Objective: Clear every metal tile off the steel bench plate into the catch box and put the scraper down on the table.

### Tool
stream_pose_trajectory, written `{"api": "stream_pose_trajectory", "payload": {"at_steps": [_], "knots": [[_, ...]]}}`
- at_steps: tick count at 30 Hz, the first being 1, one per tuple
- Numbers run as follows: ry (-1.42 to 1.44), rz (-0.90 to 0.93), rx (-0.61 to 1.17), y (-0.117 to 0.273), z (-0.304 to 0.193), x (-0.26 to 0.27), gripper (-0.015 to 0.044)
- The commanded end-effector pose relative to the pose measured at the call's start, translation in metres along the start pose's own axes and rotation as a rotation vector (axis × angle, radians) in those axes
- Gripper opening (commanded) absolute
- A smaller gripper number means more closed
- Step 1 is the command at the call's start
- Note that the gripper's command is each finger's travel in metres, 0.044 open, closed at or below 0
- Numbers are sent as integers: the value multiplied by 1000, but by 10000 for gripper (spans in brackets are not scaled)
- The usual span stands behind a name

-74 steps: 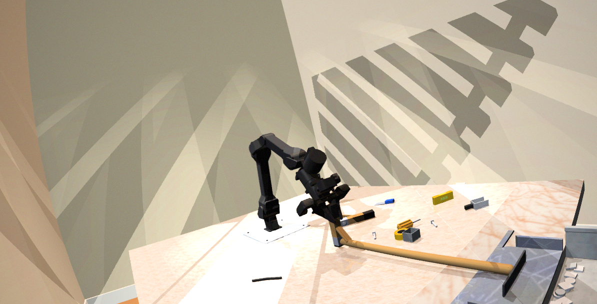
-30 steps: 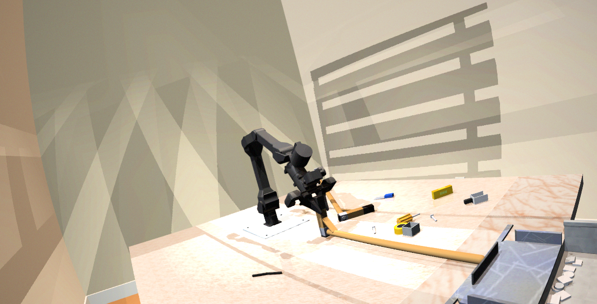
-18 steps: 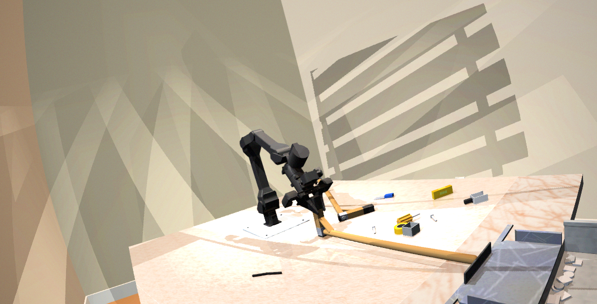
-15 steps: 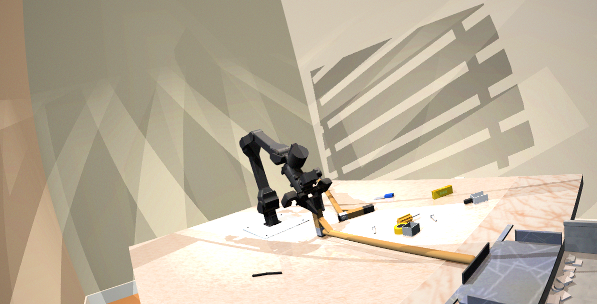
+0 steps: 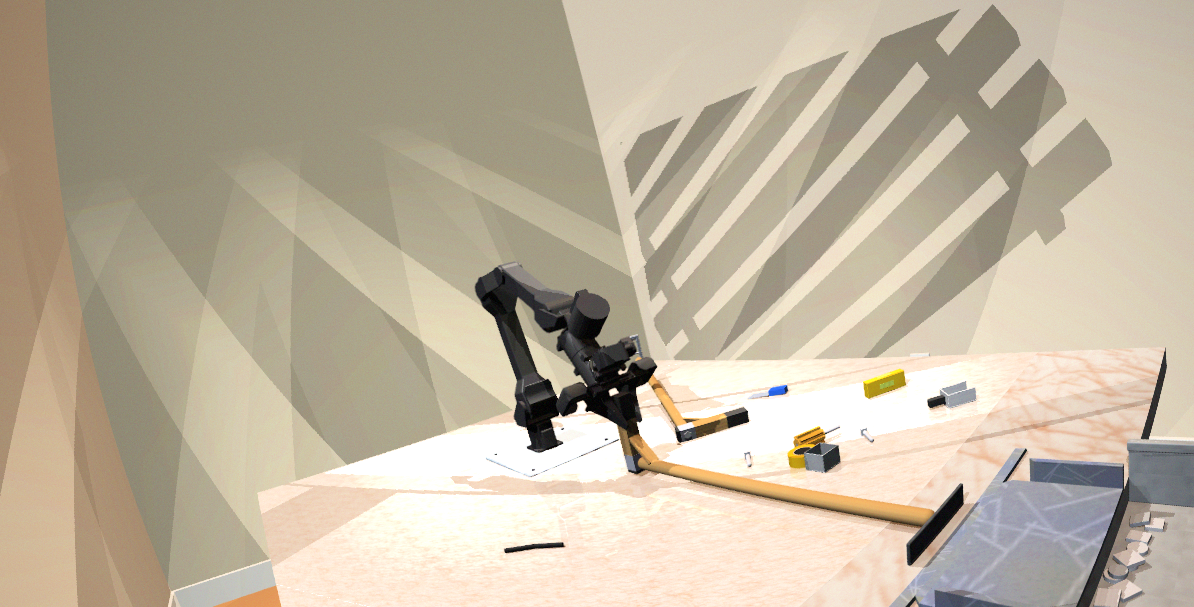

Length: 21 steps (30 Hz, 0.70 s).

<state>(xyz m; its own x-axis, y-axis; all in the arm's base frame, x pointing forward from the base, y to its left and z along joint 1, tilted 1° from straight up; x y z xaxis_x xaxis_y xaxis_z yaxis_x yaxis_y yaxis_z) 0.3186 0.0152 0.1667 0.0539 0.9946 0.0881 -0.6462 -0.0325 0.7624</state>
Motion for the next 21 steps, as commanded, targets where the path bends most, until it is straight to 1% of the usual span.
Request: {"api": "stream_pose_trajectory", "payload": {"at_steps": [1, 9, 21], "knots": [[-4, 1, -19, 6, -2, 0, 0], [-5, 0, -19, 10, -14, -2, 0], [-1, 0, -5, 7, -15, -2, 0]]}}
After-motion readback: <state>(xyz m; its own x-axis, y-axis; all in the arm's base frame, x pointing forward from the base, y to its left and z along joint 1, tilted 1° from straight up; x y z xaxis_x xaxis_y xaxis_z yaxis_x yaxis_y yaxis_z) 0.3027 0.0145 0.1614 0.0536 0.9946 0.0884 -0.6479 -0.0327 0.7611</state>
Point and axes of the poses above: the point midway between the two fingers, 35 mm back from their tips, its own y axis back along the fingers, its own x axis across the jaws, z = x × y, the point moved 4 cm from there along y, back along the fingers, and after that the axes turned 8 degrees about -y, right-handed, at the moved point
